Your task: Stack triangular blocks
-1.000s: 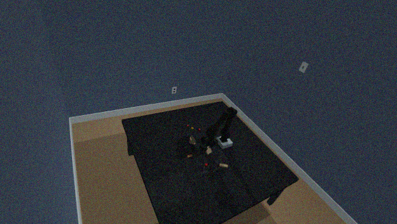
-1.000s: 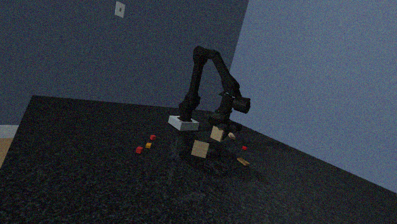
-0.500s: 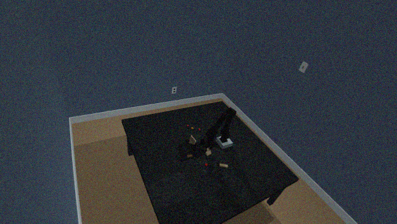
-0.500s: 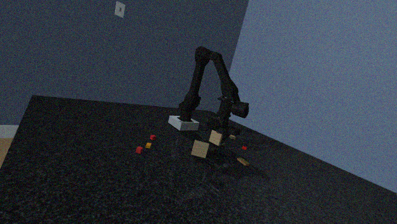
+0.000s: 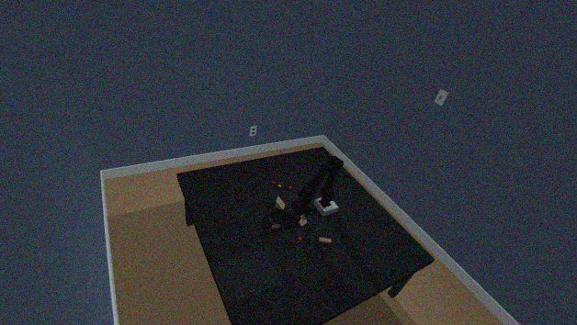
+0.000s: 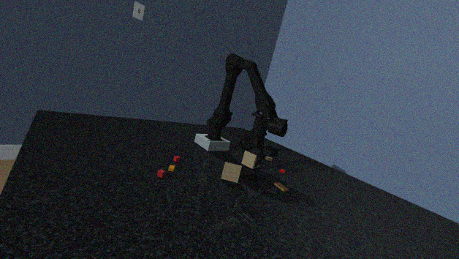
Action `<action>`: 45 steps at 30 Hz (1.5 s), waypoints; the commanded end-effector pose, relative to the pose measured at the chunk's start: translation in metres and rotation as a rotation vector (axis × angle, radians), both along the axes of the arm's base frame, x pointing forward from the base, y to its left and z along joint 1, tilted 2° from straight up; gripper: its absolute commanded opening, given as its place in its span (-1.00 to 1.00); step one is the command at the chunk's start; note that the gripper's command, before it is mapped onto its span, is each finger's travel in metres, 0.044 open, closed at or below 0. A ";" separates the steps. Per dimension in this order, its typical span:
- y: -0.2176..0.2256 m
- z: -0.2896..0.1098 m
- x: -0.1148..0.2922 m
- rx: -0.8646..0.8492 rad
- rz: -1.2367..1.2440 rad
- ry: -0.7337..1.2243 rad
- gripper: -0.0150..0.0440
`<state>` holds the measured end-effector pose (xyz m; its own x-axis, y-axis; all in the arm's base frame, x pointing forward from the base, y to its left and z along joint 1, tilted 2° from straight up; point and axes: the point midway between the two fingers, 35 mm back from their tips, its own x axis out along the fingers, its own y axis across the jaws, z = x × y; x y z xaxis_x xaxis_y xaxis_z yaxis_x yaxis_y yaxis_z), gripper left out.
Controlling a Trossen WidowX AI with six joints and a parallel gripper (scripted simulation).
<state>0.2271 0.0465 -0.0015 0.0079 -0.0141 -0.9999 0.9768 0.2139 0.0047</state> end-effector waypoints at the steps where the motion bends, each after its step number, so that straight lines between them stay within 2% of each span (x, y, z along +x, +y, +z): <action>1: 0.000 0.000 0.000 0.000 0.000 -0.001 0.75; 4: 0.000 0.000 0.000 0.000 0.000 -0.001 1.00; 11: 0.000 0.003 0.001 0.000 0.000 -0.001 1.00; 17: 0.001 0.060 0.000 0.000 0.000 -0.001 1.00; 27: 0.001 0.055 0.003 0.004 0.018 -0.009 1.00; 36: -0.011 0.061 0.004 0.089 0.731 0.025 1.00; 43: -0.020 0.067 0.006 0.175 1.327 -0.017 1.00; 45: -0.023 0.068 0.006 0.194 1.425 -0.034 1.00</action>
<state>0.2300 0.0347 0.0589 -0.0364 0.0602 -0.9975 0.5684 0.8222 0.0289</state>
